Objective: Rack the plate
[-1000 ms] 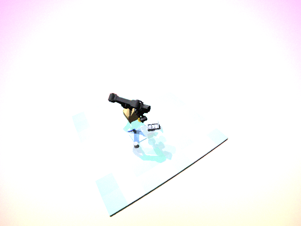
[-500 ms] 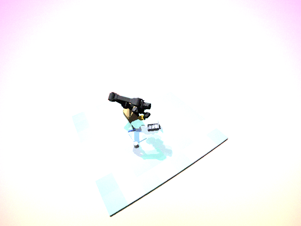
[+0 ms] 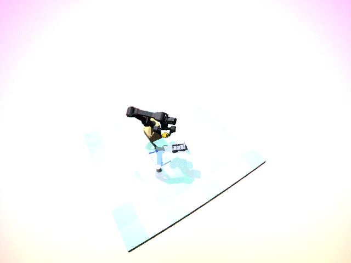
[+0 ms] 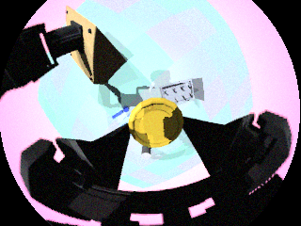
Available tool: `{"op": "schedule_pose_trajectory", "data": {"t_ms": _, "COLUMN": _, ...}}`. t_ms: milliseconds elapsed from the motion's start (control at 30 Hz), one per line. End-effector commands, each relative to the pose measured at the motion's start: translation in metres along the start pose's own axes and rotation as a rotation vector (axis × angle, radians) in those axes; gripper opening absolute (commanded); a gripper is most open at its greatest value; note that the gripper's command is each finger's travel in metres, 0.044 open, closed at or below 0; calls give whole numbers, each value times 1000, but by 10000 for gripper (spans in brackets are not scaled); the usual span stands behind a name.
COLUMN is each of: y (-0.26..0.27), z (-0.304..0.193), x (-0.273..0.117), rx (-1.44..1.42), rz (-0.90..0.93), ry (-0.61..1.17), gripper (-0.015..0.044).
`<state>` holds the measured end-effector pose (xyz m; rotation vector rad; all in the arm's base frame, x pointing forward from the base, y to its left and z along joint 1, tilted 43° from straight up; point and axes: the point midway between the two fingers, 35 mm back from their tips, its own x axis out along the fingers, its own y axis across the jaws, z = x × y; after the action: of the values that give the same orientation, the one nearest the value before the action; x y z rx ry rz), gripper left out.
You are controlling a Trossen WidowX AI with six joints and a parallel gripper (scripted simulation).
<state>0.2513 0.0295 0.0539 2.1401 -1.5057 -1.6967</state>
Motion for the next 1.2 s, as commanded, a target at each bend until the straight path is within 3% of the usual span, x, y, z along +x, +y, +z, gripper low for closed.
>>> {"op": "schedule_pose_trajectory", "data": {"t_ms": 0, "y": 0, "z": 8, "x": 0, "rx": -155, "rz": -2, "ry": -1, "gripper": 0}}
{"op": "schedule_pose_trajectory", "data": {"t_ms": 333, "y": 0, "z": 10, "x": 3, "rx": -169, "rz": -6, "ry": -17, "gripper": 0}}
{"op": "schedule_pose_trajectory", "data": {"t_ms": 1167, "y": -13, "z": 33, "x": 78, "rx": 172, "rz": -220, "ry": -527, "gripper": 0}}
